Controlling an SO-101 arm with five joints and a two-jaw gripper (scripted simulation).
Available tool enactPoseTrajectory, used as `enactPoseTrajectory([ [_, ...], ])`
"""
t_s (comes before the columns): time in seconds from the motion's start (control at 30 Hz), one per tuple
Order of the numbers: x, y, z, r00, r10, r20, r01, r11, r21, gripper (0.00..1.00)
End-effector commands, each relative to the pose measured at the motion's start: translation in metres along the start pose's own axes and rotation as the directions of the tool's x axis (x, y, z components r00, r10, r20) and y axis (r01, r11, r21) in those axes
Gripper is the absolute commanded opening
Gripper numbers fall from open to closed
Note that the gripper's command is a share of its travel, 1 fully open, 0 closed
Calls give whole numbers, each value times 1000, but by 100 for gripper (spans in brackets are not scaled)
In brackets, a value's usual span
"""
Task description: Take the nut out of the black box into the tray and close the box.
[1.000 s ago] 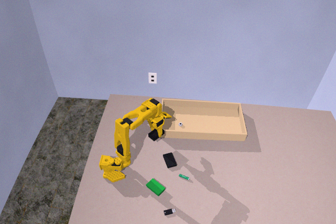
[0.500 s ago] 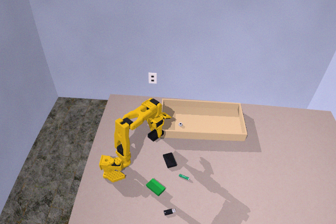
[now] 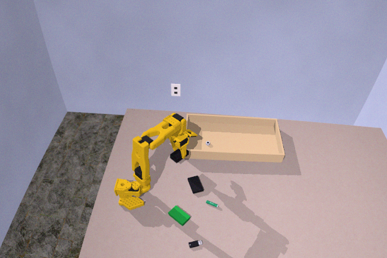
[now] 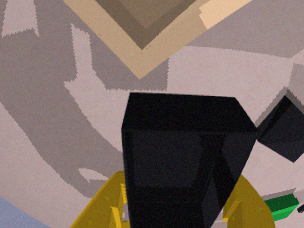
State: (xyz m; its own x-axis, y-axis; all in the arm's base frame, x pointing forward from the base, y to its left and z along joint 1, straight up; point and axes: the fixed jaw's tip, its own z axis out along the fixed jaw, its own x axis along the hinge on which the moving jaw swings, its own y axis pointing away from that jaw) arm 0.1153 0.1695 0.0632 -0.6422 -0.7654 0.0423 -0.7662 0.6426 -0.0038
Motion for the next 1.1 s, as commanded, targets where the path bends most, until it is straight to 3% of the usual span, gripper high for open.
enactPoseTrajectory([
  [0.0,0,2,-10,999,0,42,0,1000,-4,20],
  [0.33,4,-4,-11,999,0,42,0,1000,-4,20],
  [0.83,36,-35,-9,999,0,42,0,1000,-4,20],
  [1.07,44,-40,-8,999,0,42,0,1000,-4,20],
])
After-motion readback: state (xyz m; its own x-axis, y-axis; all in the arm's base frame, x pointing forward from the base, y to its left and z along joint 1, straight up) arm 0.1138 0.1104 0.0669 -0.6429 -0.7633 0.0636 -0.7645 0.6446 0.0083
